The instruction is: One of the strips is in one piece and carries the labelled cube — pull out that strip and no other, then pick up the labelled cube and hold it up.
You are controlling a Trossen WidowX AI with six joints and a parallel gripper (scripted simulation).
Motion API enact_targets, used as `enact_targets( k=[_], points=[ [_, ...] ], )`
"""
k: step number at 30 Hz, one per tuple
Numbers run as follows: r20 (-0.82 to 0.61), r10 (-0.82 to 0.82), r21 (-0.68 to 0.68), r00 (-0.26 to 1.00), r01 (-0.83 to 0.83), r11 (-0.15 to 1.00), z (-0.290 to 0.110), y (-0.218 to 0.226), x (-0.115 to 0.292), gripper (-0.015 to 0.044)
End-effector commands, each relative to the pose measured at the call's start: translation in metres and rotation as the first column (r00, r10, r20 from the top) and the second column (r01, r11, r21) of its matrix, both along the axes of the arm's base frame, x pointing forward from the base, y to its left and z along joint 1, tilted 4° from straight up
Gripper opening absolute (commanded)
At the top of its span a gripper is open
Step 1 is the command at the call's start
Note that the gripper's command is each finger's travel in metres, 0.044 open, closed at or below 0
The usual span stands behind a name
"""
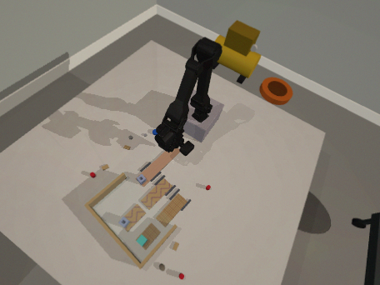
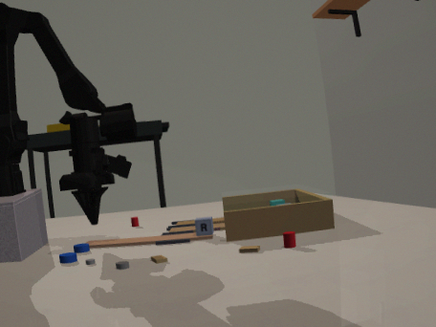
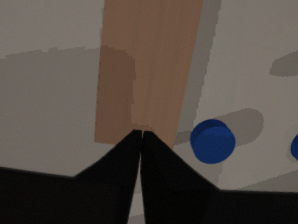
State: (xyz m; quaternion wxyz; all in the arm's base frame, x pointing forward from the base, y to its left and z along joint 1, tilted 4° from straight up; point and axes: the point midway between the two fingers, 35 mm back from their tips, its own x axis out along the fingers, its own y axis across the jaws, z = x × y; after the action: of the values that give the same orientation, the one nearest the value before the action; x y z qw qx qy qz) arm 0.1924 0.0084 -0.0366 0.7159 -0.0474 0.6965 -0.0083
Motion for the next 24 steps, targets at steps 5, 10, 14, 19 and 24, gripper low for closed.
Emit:
enact_targets(
  k=[5,10,14,19,24],
  points=[
    [0.002,-0.091,0.006,0.996,0.091,0.996,0.005,0.003,0.025,0.0157],
    [0.004,-0.091,0.006,0.996,0.091,0.996,0.007,0.004,0.045,0.0289],
    [0.005,-0.091,0.006,0.996,0.091,0.996,0.01,0.004,0.06,0.0394],
    [0.007,-0.091,0.007,0.996,0.091,0.996,0.013,0.005,0.08,0.044],
    [0.008,-0.091,0.007,0.996,0.091,0.996,0.016,0.006,0.1,0.044]
  ],
)
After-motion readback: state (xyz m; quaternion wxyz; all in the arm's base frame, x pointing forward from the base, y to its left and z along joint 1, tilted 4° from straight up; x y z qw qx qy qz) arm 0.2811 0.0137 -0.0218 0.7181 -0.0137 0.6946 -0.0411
